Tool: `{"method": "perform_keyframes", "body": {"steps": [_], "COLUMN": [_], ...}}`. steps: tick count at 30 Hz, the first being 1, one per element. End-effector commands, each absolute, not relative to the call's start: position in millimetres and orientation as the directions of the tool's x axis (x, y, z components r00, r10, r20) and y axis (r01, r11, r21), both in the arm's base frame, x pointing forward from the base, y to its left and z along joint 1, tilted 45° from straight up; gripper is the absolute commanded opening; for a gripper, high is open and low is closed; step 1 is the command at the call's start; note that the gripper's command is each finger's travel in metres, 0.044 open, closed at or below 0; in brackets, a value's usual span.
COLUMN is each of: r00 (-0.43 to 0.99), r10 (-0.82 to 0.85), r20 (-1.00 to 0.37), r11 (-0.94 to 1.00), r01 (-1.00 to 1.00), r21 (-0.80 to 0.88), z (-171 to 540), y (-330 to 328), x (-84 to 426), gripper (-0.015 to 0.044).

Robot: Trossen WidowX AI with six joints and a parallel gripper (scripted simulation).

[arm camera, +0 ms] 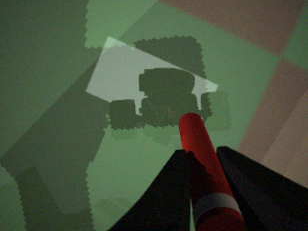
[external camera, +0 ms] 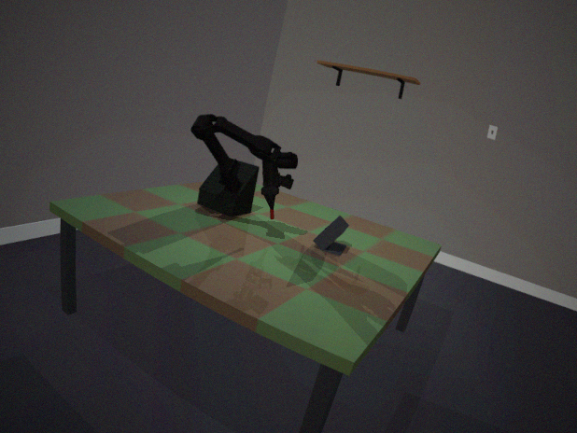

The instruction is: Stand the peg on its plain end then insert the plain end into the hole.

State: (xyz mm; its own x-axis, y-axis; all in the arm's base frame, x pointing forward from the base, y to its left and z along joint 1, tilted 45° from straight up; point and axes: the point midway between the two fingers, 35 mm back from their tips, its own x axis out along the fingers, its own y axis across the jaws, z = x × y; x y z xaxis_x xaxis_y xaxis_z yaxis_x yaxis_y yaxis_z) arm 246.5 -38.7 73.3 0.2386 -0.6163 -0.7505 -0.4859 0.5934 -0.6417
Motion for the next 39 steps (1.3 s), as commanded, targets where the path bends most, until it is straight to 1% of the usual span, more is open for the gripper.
{"method": "perform_keyframes", "body": {"steps": [1,39], "r00": [0.247,0.426], "r10": [-0.608,-0.519], "r20": [-0.754,-0.741], "r11": [0.583,0.470], "r01": [-0.506,-0.582], "r21": [-0.636,-0.664], "z": [67.0,40.9], "y": [-36.7,-15.5], "x": [247.8,276.9], "gripper": [0.0000,0.0000]}}
